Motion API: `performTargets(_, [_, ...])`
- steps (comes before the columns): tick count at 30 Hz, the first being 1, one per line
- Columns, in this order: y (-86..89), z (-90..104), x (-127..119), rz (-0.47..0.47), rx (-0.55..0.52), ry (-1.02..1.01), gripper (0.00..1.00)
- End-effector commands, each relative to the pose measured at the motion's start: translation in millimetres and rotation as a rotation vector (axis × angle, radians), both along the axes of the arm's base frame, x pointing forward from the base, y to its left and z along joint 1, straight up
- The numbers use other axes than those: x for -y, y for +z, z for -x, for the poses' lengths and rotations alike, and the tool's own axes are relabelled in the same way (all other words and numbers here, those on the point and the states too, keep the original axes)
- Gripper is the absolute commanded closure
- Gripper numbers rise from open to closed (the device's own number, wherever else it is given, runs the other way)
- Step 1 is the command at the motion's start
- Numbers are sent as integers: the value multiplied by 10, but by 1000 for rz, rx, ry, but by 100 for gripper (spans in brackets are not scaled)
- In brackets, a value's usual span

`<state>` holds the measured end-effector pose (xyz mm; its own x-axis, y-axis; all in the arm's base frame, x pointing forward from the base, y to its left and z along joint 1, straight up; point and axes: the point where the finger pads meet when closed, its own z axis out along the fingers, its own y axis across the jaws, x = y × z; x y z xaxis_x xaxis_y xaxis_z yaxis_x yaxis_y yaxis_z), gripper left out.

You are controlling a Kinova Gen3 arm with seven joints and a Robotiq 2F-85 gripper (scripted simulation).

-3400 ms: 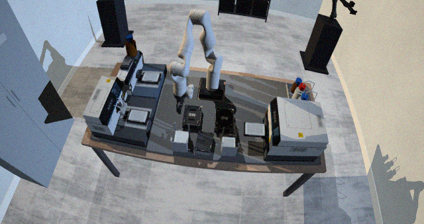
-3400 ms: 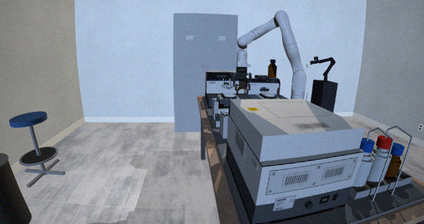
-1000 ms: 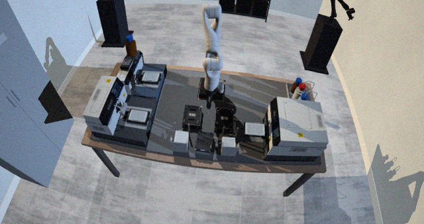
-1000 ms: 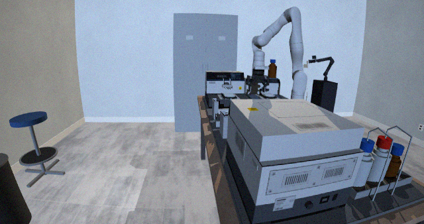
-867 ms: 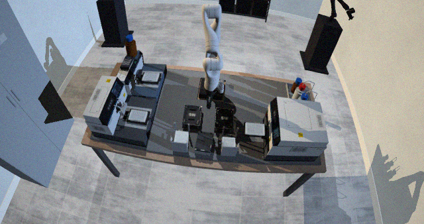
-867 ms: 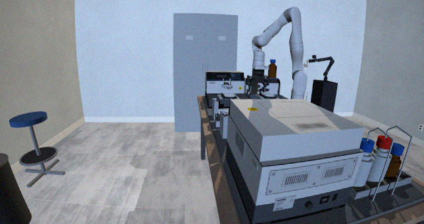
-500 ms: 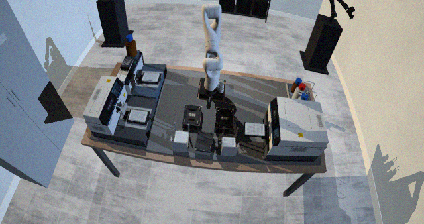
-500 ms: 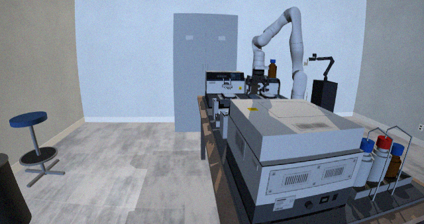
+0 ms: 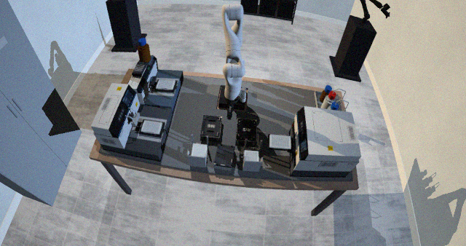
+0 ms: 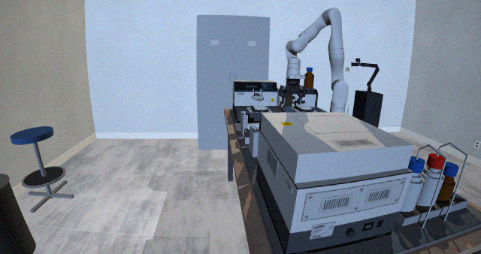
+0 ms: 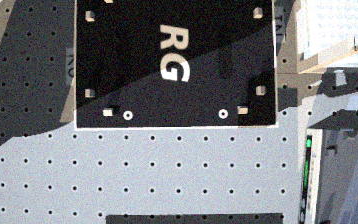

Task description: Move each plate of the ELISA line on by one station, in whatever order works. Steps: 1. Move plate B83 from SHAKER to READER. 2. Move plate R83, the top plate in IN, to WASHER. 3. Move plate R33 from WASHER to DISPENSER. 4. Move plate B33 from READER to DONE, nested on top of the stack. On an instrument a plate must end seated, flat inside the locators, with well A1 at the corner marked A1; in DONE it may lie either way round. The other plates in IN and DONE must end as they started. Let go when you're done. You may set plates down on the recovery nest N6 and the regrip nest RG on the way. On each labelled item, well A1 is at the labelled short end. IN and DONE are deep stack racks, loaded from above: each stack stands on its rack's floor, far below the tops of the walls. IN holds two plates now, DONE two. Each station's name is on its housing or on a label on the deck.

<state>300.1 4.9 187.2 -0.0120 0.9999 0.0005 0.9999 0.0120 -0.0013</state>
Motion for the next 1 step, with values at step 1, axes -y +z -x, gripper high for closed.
performTargets(1, [3,-3,0,0,1,0,0])
